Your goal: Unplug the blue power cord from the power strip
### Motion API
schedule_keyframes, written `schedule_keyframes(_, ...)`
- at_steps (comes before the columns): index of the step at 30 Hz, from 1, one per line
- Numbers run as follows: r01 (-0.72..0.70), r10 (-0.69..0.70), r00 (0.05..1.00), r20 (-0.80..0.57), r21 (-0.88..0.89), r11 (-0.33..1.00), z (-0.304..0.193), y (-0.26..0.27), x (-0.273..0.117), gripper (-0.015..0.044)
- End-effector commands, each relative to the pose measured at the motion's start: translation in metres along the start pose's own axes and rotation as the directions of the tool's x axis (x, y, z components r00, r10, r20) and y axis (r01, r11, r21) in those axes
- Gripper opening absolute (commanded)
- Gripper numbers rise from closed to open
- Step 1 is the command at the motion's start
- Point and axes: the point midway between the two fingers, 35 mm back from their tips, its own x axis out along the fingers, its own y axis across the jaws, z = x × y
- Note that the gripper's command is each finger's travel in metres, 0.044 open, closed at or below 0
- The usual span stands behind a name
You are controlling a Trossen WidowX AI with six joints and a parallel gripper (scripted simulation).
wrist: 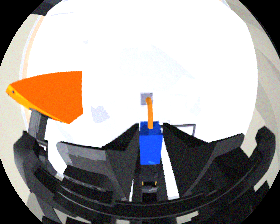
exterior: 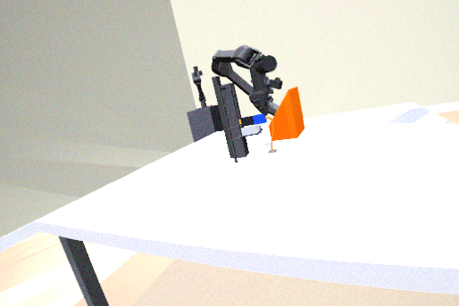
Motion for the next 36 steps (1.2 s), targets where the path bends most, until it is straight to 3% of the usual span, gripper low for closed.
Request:
schedule_keyframes(1, 0.016, -0.016, 1.000, 0.007, -0.013, 1.000, 0.014, 0.000, -0.007, 0.0000)
schedule_keyframes(2, 0.016, -0.016, 1.000, 0.007, -0.013, 1.000, 0.016, 0.000, -0.007, 0.0000)
schedule_keyframes(14, 0.015, -0.015, 1.000, 0.003, -0.014, 1.000, 0.009, 0.002, -0.002, 0.0315)
schedule_keyframes(19, 0.016, -0.016, 1.000, 0.006, -0.014, 1.000, 0.040, 0.001, -0.009, 0.0440)
schedule_keyframes(23, 0.016, -0.016, 1.000, 0.007, -0.013, 1.000, 0.070, 0.003, -0.015, 0.0440)
schedule_keyframes(36, 0.016, -0.016, 1.000, 0.007, -0.013, 1.000, 0.070, 0.003, -0.015, 0.0440)
